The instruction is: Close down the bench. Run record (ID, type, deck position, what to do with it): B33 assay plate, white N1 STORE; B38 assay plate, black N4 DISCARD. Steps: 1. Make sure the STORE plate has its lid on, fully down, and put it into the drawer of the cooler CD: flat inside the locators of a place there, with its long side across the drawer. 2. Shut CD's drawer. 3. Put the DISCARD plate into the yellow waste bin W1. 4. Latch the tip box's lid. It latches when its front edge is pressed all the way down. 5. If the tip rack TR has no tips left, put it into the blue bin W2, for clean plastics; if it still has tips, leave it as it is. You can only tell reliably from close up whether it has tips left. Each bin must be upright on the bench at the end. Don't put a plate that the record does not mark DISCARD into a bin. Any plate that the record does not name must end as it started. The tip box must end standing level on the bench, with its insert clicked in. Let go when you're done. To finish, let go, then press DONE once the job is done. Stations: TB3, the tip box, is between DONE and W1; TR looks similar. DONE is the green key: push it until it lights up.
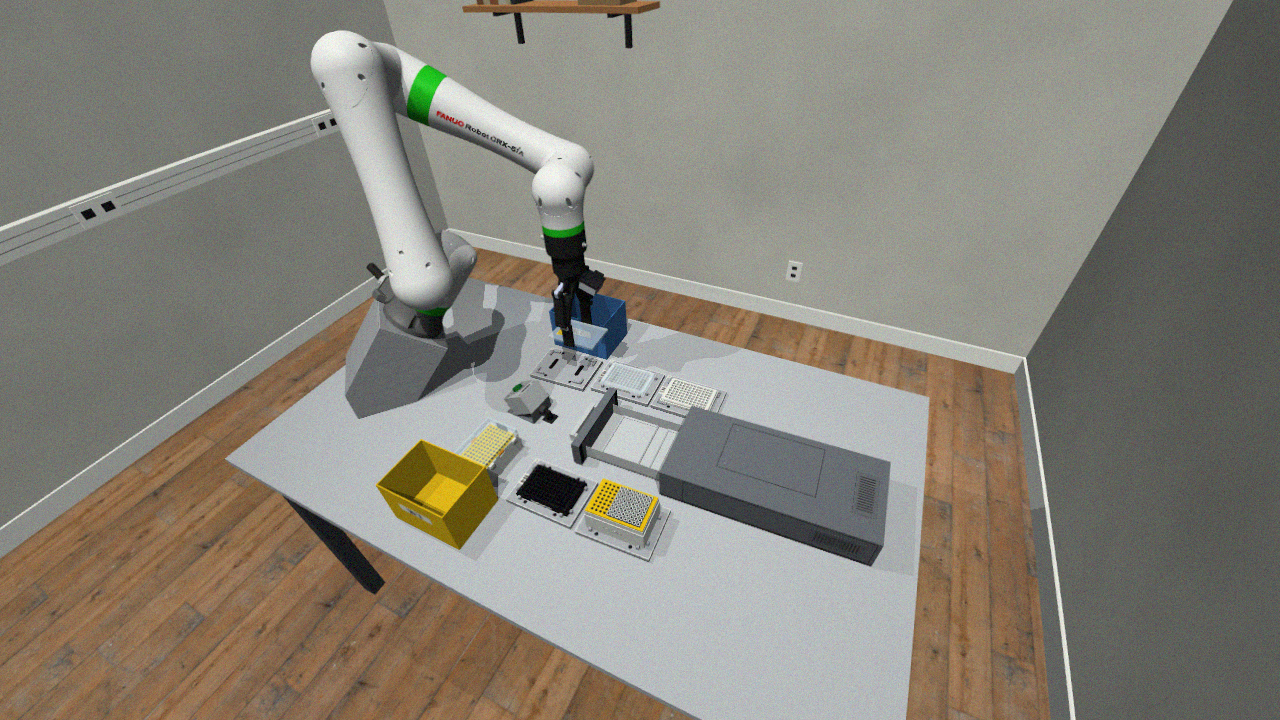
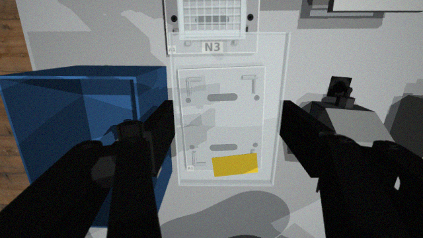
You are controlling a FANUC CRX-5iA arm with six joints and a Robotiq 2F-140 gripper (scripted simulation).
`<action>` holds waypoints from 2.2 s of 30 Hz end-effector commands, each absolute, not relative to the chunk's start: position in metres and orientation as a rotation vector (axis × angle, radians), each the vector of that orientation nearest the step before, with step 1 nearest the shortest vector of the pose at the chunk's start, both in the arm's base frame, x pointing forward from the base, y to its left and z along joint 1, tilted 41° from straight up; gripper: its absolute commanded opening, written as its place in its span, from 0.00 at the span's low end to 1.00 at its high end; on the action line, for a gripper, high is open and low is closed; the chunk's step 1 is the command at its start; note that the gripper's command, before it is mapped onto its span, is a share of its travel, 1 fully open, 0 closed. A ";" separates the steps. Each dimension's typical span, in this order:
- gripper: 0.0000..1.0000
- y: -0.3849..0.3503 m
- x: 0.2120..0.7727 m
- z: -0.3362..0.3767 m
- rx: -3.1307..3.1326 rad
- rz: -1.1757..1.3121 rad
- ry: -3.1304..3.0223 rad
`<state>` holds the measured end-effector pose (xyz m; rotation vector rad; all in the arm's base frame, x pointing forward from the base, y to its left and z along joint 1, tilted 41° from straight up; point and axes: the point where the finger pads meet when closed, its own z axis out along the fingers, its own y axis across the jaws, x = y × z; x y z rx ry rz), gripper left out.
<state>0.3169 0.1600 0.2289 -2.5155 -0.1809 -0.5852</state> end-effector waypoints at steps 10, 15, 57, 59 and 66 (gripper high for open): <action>0.10 0.161 0.343 0.243 -2.512 -0.582 -0.184; 0.10 0.162 0.352 0.248 -2.512 -0.582 -0.184; 0.10 0.167 0.442 0.295 -2.512 -0.582 -0.184; 0.10 0.167 0.447 0.298 -2.512 -0.582 -0.184; 0.10 0.168 0.458 0.304 -2.512 -0.582 -0.184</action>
